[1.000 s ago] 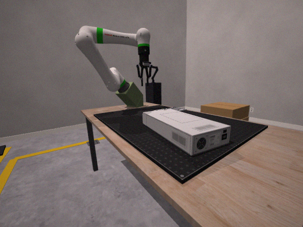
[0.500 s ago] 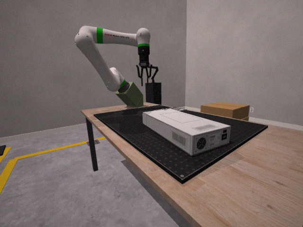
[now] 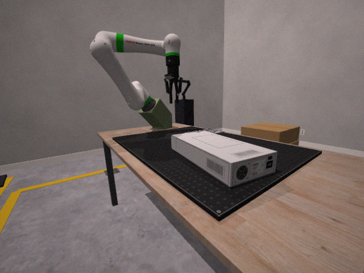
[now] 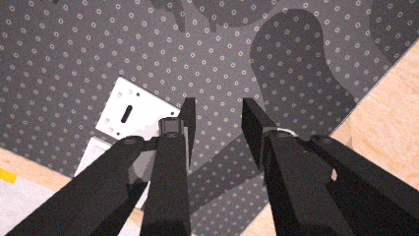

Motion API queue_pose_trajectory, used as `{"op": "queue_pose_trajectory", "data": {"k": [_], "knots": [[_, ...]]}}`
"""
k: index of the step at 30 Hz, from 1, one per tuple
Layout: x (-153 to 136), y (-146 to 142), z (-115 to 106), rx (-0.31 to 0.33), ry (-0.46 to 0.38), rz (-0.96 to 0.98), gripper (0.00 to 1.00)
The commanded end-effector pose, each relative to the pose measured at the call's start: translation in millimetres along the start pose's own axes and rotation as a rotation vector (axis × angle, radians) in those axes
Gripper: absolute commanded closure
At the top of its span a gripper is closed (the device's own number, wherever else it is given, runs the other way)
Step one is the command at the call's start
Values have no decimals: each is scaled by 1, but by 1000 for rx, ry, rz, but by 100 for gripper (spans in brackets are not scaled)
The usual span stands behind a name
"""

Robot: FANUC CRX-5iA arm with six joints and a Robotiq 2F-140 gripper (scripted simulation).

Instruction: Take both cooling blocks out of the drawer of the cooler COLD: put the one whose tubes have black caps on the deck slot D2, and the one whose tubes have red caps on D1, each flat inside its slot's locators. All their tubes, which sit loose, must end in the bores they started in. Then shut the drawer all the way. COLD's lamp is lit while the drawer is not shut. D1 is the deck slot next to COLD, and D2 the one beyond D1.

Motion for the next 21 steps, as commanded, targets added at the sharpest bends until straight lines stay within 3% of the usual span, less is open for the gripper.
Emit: {"op": "queue_pose_trajectory", "data": {"k": [1, 21], "knots": [[0, 0, -1, 3, 3, 133, 66], [0, 0, -1, 4, 2, 613, 66]]}}
Point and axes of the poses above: the point where the finger pads meet when closed, its own z axis out along the fingers, its own y axis across the jaws, x = y × z, the point moved 6 cm from there along -z, back along the fingers, and after that the axes turned 4 degrees about z, right-handed, at the moved point
